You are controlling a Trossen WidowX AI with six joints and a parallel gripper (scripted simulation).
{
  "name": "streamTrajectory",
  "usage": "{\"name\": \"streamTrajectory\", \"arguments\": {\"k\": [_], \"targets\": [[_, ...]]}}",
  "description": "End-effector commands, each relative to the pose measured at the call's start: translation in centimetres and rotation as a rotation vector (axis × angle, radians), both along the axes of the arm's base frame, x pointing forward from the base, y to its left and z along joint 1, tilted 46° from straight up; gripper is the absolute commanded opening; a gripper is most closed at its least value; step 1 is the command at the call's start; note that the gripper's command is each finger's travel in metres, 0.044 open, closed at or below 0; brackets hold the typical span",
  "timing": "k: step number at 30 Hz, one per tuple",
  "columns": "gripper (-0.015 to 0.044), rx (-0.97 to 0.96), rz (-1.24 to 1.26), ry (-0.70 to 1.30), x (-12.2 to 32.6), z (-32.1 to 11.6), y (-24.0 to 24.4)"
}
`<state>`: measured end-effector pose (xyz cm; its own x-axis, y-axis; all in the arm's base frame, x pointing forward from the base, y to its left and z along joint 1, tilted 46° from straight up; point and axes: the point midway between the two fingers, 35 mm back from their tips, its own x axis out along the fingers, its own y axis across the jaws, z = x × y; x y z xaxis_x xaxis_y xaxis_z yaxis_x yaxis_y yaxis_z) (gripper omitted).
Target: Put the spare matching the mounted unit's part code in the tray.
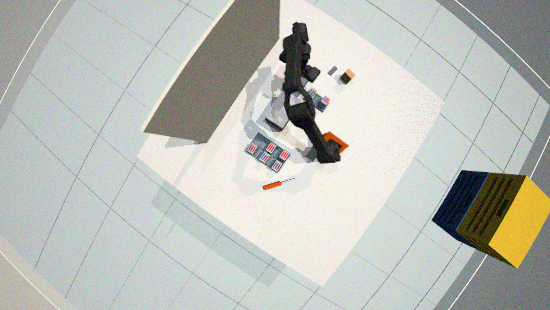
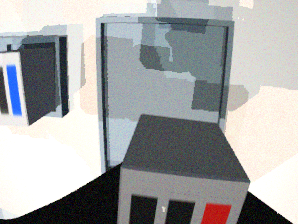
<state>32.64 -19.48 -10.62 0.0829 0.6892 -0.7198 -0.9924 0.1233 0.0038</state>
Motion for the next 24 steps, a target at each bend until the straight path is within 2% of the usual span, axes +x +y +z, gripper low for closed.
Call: {"name": "streamTrajectory", "arguments": {"k": [1,24], "targets": [[0.0000,0.004,-0.004,0.001,0.0,-0.3,0.3],[0.0000,0.005,-0.004,0.001,0.1,-1.5,1.6]]}}
